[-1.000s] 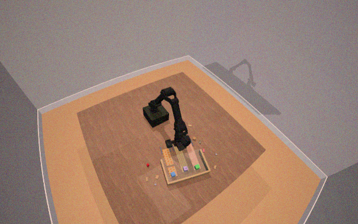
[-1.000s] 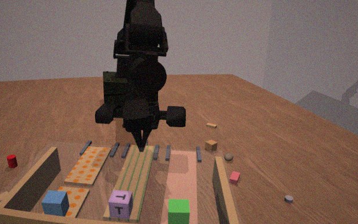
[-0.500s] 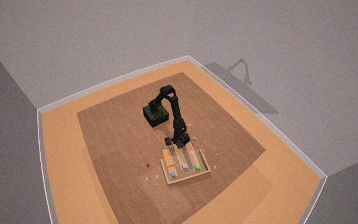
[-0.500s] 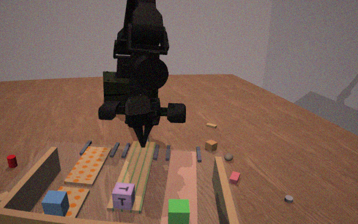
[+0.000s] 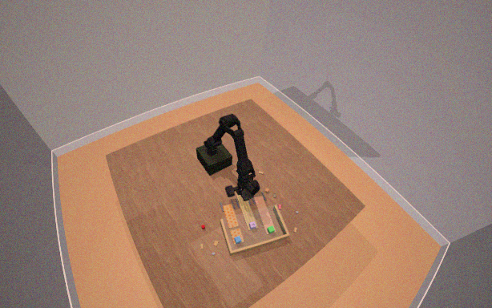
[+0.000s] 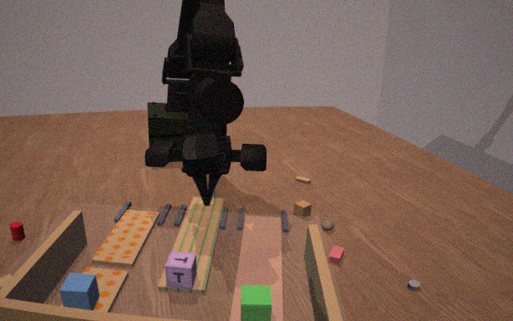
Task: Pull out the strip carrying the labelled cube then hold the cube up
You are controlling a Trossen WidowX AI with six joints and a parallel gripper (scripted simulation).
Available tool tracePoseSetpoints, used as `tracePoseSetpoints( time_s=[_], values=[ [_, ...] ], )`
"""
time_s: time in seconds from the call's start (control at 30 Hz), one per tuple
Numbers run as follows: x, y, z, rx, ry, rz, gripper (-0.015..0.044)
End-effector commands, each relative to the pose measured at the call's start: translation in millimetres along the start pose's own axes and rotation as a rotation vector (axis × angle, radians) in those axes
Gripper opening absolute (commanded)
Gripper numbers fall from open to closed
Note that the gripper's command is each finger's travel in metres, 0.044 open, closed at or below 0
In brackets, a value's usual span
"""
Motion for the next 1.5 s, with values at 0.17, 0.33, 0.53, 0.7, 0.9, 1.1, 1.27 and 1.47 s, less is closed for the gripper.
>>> tracePoseSetpoints(
  time_s=[0.17,0.33,0.53,0.7,0.9,1.1,1.27,1.47],
  values=[
    [-5.3,-19.1,-5.0,-0.001,-0.015,0.029,0.0000],
    [-5.2,-25.5,-6.3,-0.001,-0.015,0.030,0.0000],
    [-5.0,-33.0,-8.0,-0.001,-0.015,0.030,0.0000],
    [-4.9,-39.0,-9.3,-0.001,-0.015,0.031,0.0000],
    [-4.7,-46.8,-11.0,-0.001,-0.015,0.031,0.0000],
    [-4.6,-54.2,-12.6,-0.001,-0.016,0.032,0.0000],
    [-4.4,-60.3,-13.9,-0.002,-0.016,0.032,0.0000],
    [-4.3,-67.4,-15.4,-0.002,-0.016,0.033,0.0000]
  ],
)
Point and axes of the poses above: the point midway between the two fingers, 35 mm back from their tips, its own x axis back along the fingers, its own z axis across the jaws, y = z × x, the point moved 10 cm from there along x, back along the fingers, and after that the axes turned 12 degrees about -x, right-handed, at the moved point
